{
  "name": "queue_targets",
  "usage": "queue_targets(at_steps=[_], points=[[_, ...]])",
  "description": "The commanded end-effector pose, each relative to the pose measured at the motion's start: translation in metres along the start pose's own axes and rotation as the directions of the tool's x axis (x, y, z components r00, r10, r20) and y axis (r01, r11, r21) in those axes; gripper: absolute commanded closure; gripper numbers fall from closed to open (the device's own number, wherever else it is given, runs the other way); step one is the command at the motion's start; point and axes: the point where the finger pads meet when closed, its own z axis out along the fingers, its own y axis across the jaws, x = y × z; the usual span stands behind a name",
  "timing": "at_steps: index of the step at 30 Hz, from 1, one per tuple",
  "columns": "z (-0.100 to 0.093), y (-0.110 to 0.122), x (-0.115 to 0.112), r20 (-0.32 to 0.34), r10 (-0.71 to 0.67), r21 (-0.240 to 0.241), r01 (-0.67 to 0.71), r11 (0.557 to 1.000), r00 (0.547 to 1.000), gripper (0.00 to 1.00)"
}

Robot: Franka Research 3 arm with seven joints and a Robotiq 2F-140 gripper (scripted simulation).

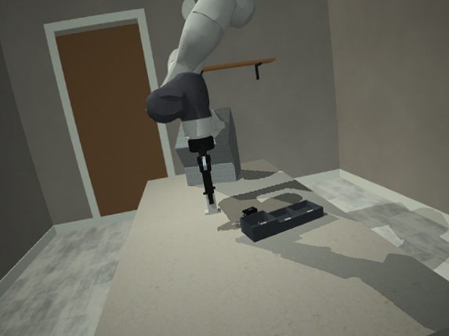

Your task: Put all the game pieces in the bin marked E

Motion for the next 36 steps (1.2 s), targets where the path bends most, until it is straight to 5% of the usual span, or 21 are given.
queue_targets(at_steps=[1, 7, 24, 33, 36], points=[[0.000, 0.006, 0.020, 0.002, 0.048, 0.010, -0.048, 0.999, 0.999, 0.87], [0.001, 0.020, 0.053, 0.002, 0.048, 0.010, -0.048, 0.999, 0.999, 0.87], [0.001, 0.020, 0.053, 0.002, 0.048, 0.010, -0.048, 0.999, 0.999, 0.87], [0.001, 0.036, 0.091, -0.001, -0.282, 0.011, 0.282, 0.959, 0.959, 0.87], [0.001, 0.043, 0.108, -0.001, -0.282, 0.011, 0.282, 0.959, 0.959, 0.87]])
